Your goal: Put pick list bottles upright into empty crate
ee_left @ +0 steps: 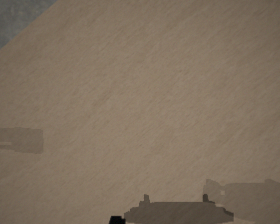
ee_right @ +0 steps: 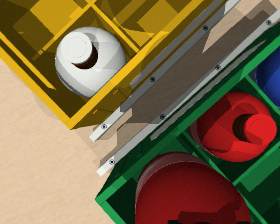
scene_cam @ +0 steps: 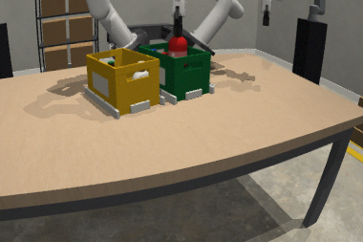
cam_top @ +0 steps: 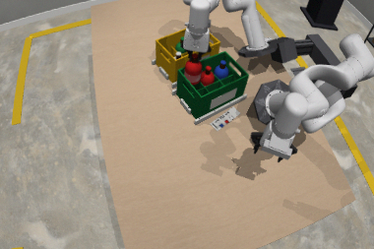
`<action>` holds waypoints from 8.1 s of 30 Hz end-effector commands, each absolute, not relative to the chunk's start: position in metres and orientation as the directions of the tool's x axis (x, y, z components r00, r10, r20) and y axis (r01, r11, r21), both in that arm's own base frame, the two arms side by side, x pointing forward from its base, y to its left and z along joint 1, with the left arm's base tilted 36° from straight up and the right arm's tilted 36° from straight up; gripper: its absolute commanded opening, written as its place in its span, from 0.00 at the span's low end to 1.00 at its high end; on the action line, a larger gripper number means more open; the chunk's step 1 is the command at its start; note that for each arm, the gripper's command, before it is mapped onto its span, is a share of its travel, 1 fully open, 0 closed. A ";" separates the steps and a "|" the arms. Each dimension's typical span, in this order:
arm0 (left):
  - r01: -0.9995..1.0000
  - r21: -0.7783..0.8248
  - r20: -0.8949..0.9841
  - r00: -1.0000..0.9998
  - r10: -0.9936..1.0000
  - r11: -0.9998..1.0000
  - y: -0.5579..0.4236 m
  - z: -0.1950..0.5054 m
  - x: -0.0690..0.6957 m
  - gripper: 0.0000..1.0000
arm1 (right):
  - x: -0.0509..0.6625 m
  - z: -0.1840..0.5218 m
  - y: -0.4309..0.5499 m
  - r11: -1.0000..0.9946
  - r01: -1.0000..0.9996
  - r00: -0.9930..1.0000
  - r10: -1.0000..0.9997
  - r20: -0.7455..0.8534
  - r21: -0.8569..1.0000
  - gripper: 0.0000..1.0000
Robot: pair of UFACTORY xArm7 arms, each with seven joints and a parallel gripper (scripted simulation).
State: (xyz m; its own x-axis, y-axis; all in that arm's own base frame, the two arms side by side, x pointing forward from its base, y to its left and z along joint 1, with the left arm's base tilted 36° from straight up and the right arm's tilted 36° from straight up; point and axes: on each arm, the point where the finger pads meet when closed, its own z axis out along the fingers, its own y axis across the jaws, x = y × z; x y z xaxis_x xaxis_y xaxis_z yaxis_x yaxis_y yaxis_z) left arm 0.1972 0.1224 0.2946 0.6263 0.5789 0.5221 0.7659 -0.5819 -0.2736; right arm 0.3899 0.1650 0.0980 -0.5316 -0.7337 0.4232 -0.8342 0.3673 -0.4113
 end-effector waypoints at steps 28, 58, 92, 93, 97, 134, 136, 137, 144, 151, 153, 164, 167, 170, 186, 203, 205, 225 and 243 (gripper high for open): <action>0.766 -0.272 0.524 0.626 0.578 -0.582 0.122 0.296 0.198 1.00 | 0.395 0.077 0.151 0.366 -0.834 -0.530 -0.737 0.419 -0.412 0.00; 0.766 -0.272 0.524 0.626 0.578 -0.582 0.122 0.296 0.198 1.00 | 0.399 0.056 0.137 0.366 -0.834 -0.530 -0.737 0.419 -0.412 0.00; 0.766 -0.272 0.524 0.626 0.578 -0.582 0.122 0.296 0.198 1.00 | 0.403 0.031 0.119 0.366 -0.834 -0.530 -0.737 0.419 -0.412 0.00; 0.766 -0.272 0.524 0.626 0.578 -0.582 0.122 0.296 0.198 1.00 | 0.403 0.030 0.119 0.366 -0.834 -0.530 -0.737 0.419 -0.412 0.00; 0.766 -0.272 0.524 0.626 0.578 -0.582 0.122 0.296 0.198 1.00 | 0.404 0.027 0.117 0.366 -0.834 -0.530 -0.737 0.419 -0.412 0.00; 0.766 -0.272 0.524 0.626 0.578 -0.582 0.122 0.296 0.198 1.00 | 0.406 0.015 0.108 0.366 -0.834 -0.530 -0.737 0.419 -0.412 0.00; 0.766 -0.272 0.524 0.626 0.578 -0.582 0.122 0.296 0.198 1.00 | 0.406 0.014 0.108 0.366 -0.834 -0.530 -0.737 0.419 -0.412 0.00; 0.766 -0.272 0.524 0.626 0.578 -0.582 0.122 0.296 0.198 1.00 | 0.406 0.014 0.107 0.366 -0.834 -0.530 -0.737 0.419 -0.412 0.00; 0.766 -0.272 0.524 0.626 0.578 -0.582 0.122 0.296 0.198 1.00 | 0.407 0.011 0.105 0.366 -0.834 -0.530 -0.737 0.419 -0.412 0.00; 0.766 -0.272 0.524 0.626 0.578 -0.582 0.122 0.296 0.198 1.00 | 0.407 0.009 0.104 0.366 -0.834 -0.530 -0.737 0.419 -0.412 0.00; 0.766 -0.272 0.524 0.626 0.578 -0.582 0.122 0.296 0.198 1.00 | 0.407 0.008 0.103 0.366 -0.834 -0.530 -0.737 0.419 -0.412 0.00; 0.766 -0.272 0.524 0.626 0.578 -0.582 0.122 0.296 0.198 1.00 | 0.408 0.004 0.100 0.366 -0.834 -0.530 -0.737 0.419 -0.412 0.00; 0.766 -0.272 0.524 0.626 0.578 -0.582 0.122 0.296 0.198 1.00 | 0.408 0.004 0.100 0.366 -0.834 -0.530 -0.737 0.419 -0.412 0.00; 0.766 -0.272 0.524 0.626 0.578 -0.582 0.122 0.296 0.198 1.00 | 0.408 0.004 0.100 0.366 -0.834 -0.530 -0.737 0.419 -0.412 0.00; 0.766 -0.272 0.524 0.626 0.578 -0.582 0.122 0.296 0.198 1.00 | 0.409 0.001 0.098 0.366 -0.834 -0.530 -0.737 0.419 -0.412 0.65; 0.766 -0.272 0.524 0.626 0.578 -0.582 0.122 0.296 0.198 1.00 | 0.409 0.001 0.098 0.366 -0.834 -0.530 -0.737 0.419 -0.412 0.65; 0.766 -0.272 0.524 0.626 0.578 -0.582 0.122 0.296 0.198 1.00 | 0.409 0.001 0.098 0.366 -0.834 -0.530 -0.737 0.419 -0.412 0.65; 0.766 -0.272 0.524 0.626 0.578 -0.582 0.122 0.296 0.198 1.00 | 0.402 0.038 0.124 0.366 -0.834 -0.530 -0.737 0.419 -0.412 0.65; 0.766 -0.272 0.524 0.626 0.578 -0.582 0.122 0.296 0.198 1.00 | 0.396 0.070 0.147 0.366 -0.834 -0.530 -0.737 0.419 -0.412 0.65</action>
